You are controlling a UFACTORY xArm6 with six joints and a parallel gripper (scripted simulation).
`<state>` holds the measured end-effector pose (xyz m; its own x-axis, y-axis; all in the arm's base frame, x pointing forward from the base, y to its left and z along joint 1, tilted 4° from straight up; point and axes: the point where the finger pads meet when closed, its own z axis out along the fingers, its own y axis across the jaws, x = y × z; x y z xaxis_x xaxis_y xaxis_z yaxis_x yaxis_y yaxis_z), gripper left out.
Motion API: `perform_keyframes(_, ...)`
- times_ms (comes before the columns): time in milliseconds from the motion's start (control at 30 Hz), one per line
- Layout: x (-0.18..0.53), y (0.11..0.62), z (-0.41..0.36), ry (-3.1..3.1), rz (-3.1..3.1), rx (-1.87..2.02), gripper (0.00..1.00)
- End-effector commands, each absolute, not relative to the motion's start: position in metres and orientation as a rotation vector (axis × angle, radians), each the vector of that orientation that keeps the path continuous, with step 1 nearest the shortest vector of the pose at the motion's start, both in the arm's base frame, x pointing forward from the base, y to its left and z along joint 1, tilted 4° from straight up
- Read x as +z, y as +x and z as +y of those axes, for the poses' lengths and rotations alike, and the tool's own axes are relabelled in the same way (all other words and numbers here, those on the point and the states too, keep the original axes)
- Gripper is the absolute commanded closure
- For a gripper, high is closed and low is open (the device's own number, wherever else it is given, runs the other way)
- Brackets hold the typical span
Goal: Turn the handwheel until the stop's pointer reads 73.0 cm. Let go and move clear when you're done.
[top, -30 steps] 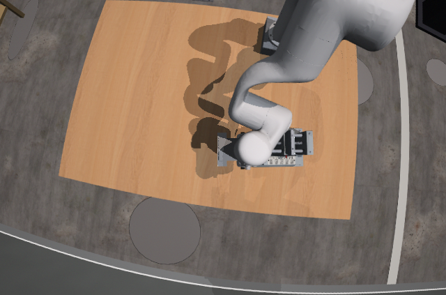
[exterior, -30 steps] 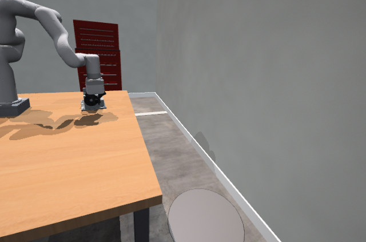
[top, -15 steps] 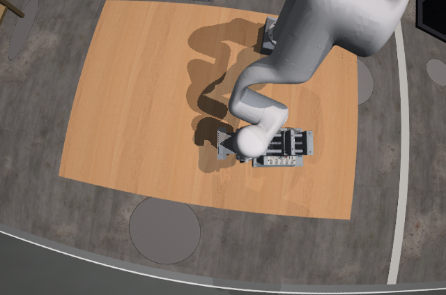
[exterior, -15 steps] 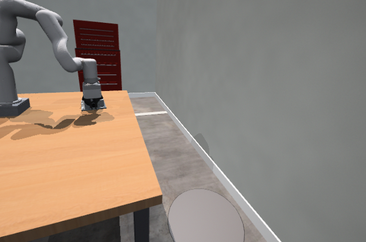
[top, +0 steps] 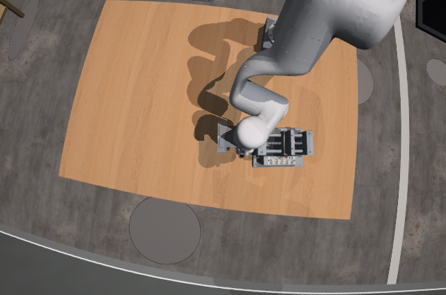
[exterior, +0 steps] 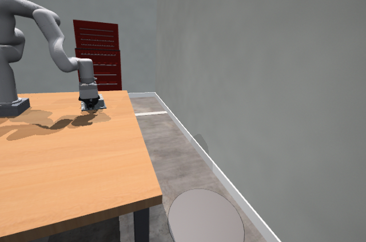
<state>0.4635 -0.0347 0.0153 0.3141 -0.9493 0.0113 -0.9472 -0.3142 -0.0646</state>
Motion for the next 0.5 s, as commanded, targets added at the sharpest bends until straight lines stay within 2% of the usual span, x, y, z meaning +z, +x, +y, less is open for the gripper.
perform_keyframes(0, 0.018, 0.459, -0.037, -2.508, 1.812, -0.075, 0.94)
perform_keyframes(467, 0.031, 0.447, -0.040, -2.508, 1.812, -0.075, 0.94)
